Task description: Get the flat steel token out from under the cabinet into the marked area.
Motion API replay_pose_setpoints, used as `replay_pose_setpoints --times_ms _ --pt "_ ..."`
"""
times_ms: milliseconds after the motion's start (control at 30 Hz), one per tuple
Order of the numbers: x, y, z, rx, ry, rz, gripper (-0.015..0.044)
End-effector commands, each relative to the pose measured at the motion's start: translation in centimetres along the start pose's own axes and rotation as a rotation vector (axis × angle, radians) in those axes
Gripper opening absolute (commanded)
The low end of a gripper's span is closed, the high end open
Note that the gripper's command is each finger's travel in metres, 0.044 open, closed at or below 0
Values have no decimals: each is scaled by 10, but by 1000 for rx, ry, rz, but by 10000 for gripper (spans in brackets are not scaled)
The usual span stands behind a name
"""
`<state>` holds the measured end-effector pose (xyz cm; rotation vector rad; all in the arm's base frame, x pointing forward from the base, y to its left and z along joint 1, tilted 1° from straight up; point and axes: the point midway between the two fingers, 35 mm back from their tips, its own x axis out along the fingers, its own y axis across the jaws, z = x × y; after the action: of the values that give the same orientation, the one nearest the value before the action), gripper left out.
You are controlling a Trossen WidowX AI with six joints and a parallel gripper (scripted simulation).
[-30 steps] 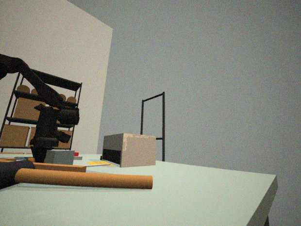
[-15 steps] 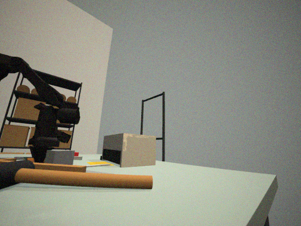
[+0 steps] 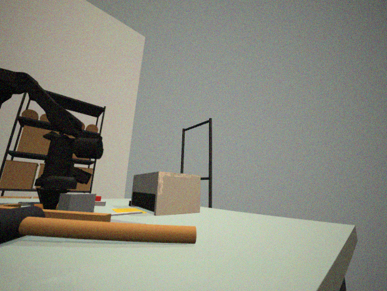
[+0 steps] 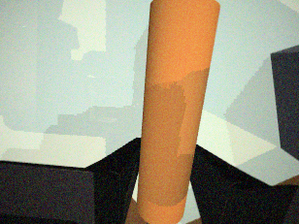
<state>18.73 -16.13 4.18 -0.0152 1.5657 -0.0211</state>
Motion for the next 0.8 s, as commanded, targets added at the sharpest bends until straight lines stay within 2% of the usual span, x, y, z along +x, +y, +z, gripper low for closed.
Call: replay_pose_setpoints --times_ms 0,167,200,333,433,767 --pt "0 0 0 0 0 0 52" --pt "0 0 0 0 0 0 184" --pt "0 0 0 0 0 0 200" --pt "0 0 0 0 0 -1 200" --pt "0 0 0 0 -3 -7 270" --pt "0 1 -1 -2 -3 -7 270"
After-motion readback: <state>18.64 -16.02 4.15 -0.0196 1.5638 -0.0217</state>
